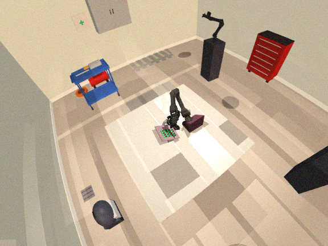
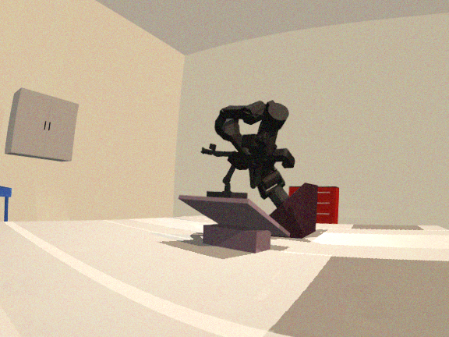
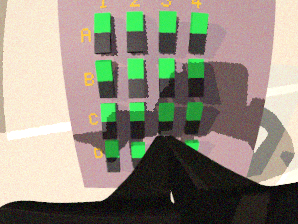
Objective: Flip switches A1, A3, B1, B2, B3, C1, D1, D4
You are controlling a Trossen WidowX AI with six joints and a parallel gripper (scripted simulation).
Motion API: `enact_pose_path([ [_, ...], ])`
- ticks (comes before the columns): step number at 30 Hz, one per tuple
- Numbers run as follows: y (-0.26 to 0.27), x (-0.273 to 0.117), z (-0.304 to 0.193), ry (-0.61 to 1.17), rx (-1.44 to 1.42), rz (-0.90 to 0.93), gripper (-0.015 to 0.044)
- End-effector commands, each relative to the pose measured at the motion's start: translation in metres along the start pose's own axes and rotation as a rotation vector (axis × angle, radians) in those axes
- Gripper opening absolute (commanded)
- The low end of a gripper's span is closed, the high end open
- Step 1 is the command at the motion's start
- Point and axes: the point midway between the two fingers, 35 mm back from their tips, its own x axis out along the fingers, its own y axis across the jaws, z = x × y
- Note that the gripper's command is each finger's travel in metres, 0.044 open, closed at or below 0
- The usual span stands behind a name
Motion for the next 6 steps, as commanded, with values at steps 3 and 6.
enact_pose_path([
  [3, 0.0021, 0.0005, 0.0030, -0.002, -0.008, -0.004, 0.0000],
  [6, 0.0021, 0.0005, 0.0030, -0.002, -0.008, -0.004, 0.0000],
])
